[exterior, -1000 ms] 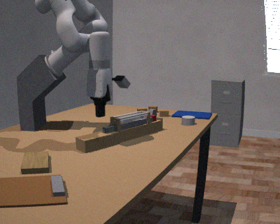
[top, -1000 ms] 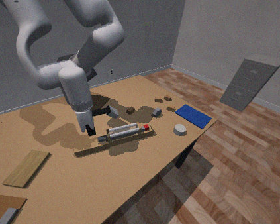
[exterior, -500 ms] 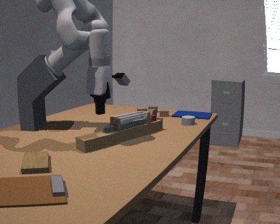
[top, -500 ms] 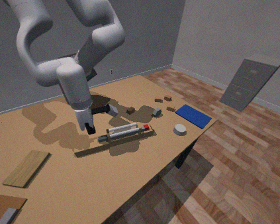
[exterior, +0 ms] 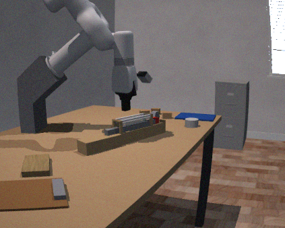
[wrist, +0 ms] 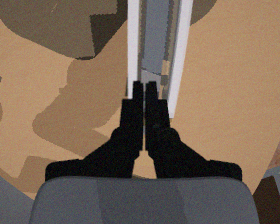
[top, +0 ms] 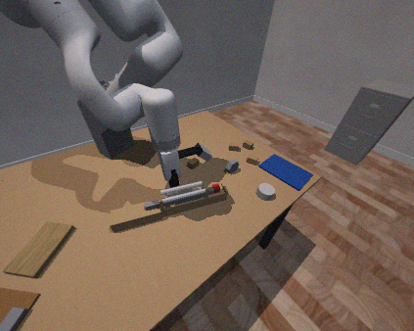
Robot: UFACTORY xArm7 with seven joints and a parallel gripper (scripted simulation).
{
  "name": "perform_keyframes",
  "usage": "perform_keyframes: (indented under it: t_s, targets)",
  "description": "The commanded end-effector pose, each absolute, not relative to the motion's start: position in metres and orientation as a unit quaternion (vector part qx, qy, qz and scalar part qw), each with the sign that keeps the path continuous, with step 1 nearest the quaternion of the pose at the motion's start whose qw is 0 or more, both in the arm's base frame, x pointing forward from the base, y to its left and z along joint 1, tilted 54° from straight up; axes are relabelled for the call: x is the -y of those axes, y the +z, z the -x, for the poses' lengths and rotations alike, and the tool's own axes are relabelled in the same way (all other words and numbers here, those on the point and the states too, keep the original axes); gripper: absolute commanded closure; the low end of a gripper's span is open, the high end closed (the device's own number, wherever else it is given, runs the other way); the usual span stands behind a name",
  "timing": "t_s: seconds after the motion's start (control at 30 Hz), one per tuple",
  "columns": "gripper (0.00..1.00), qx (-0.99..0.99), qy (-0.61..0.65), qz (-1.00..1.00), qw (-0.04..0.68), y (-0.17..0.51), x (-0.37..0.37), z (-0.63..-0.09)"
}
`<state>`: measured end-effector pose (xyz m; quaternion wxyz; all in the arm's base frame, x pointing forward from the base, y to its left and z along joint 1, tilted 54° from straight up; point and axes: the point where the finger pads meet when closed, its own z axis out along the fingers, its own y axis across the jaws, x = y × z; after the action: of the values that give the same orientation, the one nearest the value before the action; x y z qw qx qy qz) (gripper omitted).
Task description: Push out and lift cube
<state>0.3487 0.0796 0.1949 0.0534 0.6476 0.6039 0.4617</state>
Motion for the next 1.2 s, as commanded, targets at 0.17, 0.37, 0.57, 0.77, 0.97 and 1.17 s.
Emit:
perform_keyframes:
  t_s: [0.17, 0.37, 0.57, 0.77, 0.97, 1.17]
  targets:
    - [1.00, -0.594, 0.450, -0.663, 0.066, 0.257, -0.173, -0.344]
    - [1.00, -0.595, 0.450, -0.663, 0.066, 0.277, -0.206, -0.340]
    - [1.00, -0.595, 0.449, -0.663, 0.066, 0.278, -0.209, -0.339]
    - [0.57, -0.595, 0.449, -0.663, 0.066, 0.278, -0.209, -0.339]
    - [0.57, -0.595, 0.449, -0.663, 0.066, 0.278, -0.209, -0.339]
    - [0.57, -0.595, 0.449, -0.663, 0.066, 0.278, -0.209, -0.339]
